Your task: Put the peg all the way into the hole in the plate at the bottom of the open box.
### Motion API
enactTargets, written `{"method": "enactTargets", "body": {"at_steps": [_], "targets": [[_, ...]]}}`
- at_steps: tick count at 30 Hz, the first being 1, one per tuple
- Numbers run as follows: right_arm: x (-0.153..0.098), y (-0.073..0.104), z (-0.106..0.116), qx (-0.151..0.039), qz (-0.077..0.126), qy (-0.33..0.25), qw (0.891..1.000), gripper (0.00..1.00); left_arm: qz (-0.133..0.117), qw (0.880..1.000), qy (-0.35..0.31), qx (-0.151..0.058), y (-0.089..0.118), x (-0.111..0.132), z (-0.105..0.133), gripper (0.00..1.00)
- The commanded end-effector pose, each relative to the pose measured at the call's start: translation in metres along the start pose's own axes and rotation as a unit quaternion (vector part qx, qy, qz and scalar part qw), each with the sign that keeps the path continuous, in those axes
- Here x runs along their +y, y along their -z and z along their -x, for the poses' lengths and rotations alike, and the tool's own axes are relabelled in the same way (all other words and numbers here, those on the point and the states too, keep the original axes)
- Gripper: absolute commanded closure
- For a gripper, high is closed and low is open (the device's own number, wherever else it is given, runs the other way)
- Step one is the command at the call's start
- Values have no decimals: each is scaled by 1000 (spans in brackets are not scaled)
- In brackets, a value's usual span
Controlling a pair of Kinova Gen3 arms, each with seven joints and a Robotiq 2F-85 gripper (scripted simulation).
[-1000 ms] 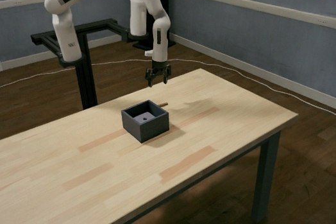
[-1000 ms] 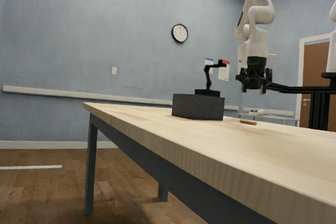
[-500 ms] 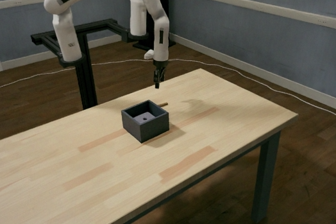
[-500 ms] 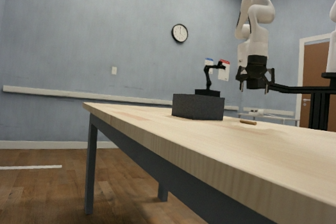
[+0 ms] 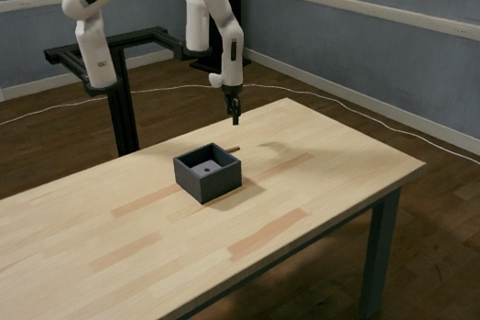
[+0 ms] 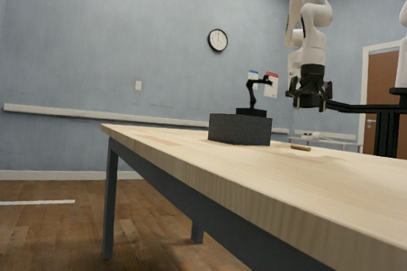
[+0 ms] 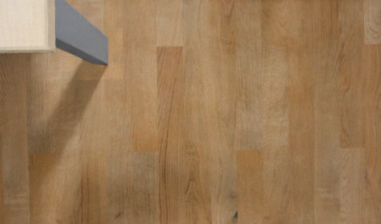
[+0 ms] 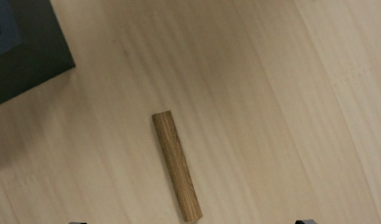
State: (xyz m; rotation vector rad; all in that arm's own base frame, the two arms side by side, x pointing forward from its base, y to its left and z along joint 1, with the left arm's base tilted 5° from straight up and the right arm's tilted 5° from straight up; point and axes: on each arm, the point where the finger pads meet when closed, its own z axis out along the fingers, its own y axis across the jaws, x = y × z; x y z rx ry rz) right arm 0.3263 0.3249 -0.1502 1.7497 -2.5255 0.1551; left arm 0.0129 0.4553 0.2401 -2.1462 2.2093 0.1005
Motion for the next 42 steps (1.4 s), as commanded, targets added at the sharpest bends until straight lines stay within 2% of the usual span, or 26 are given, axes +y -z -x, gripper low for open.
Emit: {"method": "enactTargets", "body": {"at_steps": [1,10,30,31,42], "targets": [[-1,2,4,-6,1,46,999,2,0,1000,0,-1,1,0,0,2],[-1,4,10,-14,-1,115,993,2,0,1000,0,-1,1,0,0,2],[-1,5,12,-17,-2,137,990,2,0,1000,0,-1,1,0,0,2],[-1,5,12,-17,-2,137,990,526,0,1000,0,-1,1,0,0,2],[-1,5,12,-17,-2,137,990,526,0,1000,0,-1,1,0,0,2]]}}
